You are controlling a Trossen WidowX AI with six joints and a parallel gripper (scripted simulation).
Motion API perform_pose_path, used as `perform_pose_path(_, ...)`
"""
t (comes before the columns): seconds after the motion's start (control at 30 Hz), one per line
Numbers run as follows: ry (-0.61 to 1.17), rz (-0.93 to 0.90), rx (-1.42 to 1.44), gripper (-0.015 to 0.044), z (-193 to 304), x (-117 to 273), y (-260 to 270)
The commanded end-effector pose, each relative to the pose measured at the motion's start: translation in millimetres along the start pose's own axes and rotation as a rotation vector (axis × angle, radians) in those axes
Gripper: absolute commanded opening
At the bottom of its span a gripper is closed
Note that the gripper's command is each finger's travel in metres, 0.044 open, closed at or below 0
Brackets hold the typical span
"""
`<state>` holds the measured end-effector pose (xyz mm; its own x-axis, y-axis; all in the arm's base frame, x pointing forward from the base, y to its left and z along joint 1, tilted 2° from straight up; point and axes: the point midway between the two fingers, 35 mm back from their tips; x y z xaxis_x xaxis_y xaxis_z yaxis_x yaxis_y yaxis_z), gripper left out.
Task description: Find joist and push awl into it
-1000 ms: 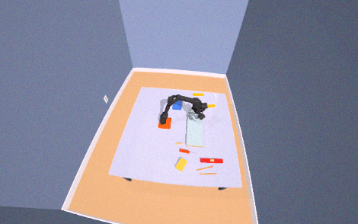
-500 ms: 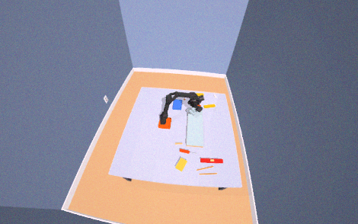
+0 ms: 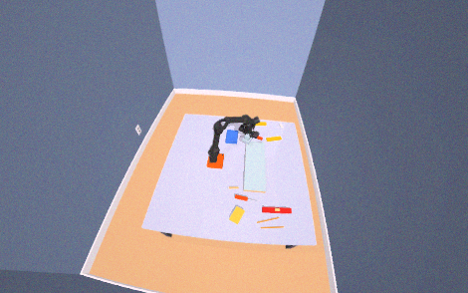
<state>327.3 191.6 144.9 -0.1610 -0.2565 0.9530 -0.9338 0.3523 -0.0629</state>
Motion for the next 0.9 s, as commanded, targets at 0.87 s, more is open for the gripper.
perform_pose_path(0.87,-0.059,-0.142,0.463,0.0,-57.3,-10.4,180.3)
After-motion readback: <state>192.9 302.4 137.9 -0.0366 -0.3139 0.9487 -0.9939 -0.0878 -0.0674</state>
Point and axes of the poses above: the point midway between the two fingers, 35 mm back from their tips, its own x axis back along the fingers, its own y axis across the jaws, z = x × y, and after that the axes turned 14 degrees about x, right-handed
